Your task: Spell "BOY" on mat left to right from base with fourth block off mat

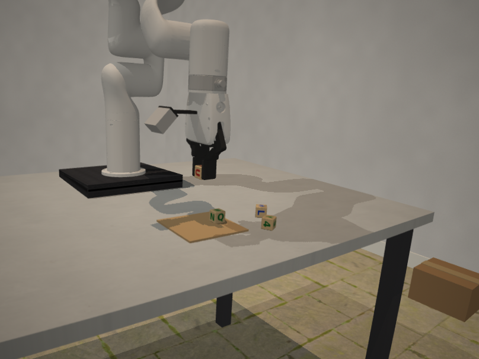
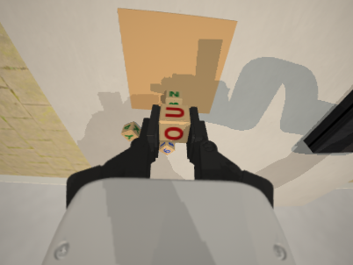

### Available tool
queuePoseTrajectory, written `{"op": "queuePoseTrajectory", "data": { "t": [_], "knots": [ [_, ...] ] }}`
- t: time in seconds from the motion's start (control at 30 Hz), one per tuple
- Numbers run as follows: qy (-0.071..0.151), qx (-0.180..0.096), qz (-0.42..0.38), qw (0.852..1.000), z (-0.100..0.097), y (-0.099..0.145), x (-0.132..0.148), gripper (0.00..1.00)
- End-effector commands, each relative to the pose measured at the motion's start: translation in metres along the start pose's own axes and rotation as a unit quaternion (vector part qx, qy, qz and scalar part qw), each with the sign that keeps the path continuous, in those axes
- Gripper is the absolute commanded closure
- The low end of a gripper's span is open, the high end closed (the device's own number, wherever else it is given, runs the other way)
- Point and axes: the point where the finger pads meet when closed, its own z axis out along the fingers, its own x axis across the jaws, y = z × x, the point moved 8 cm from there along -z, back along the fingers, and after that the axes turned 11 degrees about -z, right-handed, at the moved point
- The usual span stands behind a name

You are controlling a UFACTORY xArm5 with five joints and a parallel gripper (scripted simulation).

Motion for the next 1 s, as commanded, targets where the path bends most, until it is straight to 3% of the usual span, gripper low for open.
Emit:
{"op": "queuePoseTrajectory", "data": {
  "t": [0.0, 0.4, 0.83, 0.97],
  "knots": [
    [-0.002, 0.0, 0.001, 1.0, -0.001, 0.0, -0.001, 0.79],
    [-0.002, 0.0, 0.001, 1.0, 0.015, 0.001, -0.001, 0.79],
    [-0.002, 0.0, 0.001, 1.0, 0.074, 0.0, -0.001, 0.79],
    [-0.002, 0.0, 0.001, 1.0, 0.081, 0.0, -0.001, 0.79]
  ]
}}
